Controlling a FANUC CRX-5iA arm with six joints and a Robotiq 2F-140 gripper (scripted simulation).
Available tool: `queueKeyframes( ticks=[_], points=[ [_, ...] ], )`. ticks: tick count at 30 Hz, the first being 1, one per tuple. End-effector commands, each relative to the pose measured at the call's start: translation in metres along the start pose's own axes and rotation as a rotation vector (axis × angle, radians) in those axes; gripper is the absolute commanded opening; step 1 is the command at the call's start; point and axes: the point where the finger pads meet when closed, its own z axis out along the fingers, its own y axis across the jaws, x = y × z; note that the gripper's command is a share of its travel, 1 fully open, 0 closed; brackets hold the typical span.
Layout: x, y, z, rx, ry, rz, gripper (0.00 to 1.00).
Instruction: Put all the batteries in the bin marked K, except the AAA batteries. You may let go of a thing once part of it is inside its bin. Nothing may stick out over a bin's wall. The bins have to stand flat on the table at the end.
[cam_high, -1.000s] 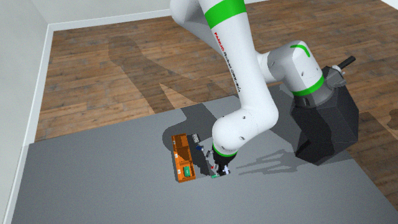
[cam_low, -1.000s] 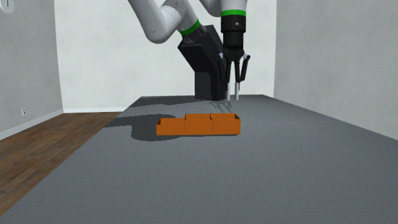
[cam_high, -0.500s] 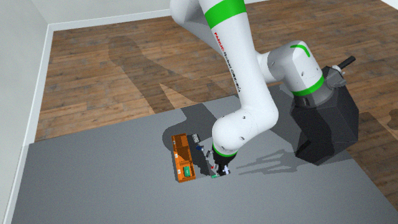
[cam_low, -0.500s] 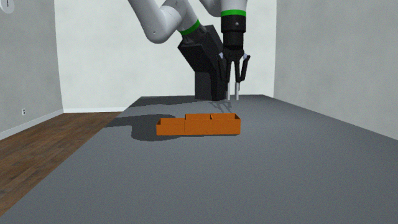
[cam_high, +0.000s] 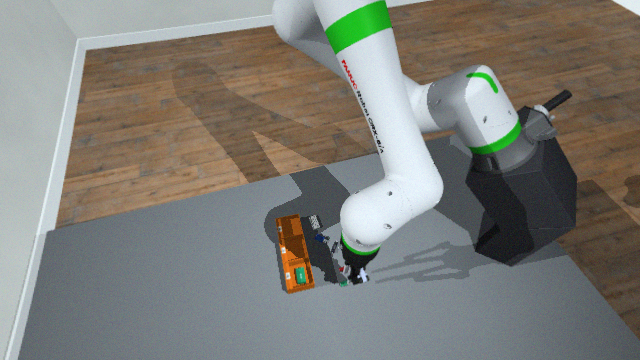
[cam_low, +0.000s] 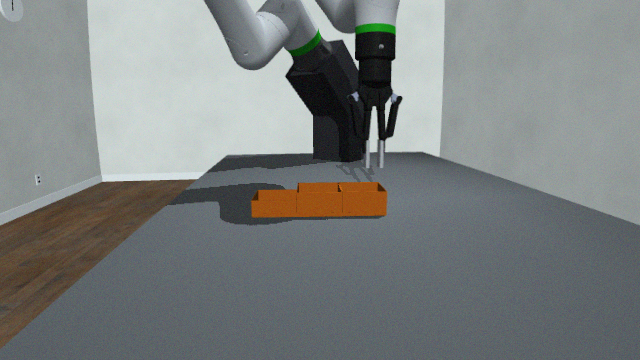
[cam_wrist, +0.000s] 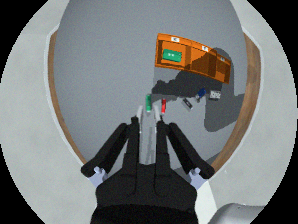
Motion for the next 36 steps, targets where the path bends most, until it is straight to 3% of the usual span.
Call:
queueKeyframes(
  ticks=[1,9,36],
  points=[
    [0.001,0.0,0.015,0.001,0.003,0.001,0.17],
    [0.002,-0.001,0.045,0.001,0.003,0.001,0.17],
    [0.001,0.0,0.057,0.001,0.003,0.001,0.17]
  ],
)
